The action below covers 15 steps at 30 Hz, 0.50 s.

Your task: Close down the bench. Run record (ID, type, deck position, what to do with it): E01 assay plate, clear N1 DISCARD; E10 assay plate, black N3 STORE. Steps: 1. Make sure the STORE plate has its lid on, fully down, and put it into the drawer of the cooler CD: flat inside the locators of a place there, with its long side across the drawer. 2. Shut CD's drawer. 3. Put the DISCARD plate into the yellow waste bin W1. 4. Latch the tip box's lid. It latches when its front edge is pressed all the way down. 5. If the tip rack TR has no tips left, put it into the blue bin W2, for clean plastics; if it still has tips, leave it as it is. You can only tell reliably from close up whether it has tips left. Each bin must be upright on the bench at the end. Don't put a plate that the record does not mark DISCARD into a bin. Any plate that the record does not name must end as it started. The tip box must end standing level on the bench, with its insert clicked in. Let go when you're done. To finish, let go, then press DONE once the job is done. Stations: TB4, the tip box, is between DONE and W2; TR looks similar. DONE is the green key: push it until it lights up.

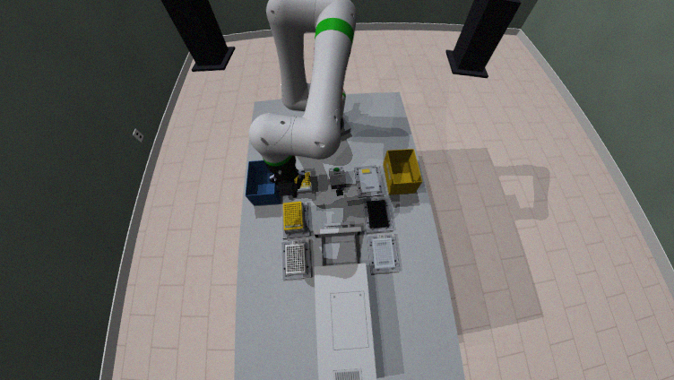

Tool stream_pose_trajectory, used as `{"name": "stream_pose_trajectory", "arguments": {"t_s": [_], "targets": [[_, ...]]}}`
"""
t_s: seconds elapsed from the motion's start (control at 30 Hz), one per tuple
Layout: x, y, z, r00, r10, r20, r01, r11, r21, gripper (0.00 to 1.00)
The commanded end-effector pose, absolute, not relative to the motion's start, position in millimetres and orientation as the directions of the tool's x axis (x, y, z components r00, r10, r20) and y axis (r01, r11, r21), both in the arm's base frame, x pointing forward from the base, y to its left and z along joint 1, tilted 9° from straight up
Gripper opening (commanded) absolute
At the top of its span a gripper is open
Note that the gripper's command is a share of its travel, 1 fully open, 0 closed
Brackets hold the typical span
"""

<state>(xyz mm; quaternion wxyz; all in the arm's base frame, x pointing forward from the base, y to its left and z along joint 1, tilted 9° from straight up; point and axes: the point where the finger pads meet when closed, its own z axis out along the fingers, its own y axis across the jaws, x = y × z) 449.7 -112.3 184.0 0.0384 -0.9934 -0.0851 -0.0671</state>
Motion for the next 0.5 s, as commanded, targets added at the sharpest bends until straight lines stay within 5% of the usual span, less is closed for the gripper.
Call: {"name": "stream_pose_trajectory", "arguments": {"t_s": [0.0,0.47], "targets": [[450.8,-112.2,179.6,0.976,0.164,0.141,0.174,-0.983,-0.064,0.10],[453.3,-110.4,159.9,0.976,0.164,0.141,0.174,-0.983,-0.064,0.10]]}}
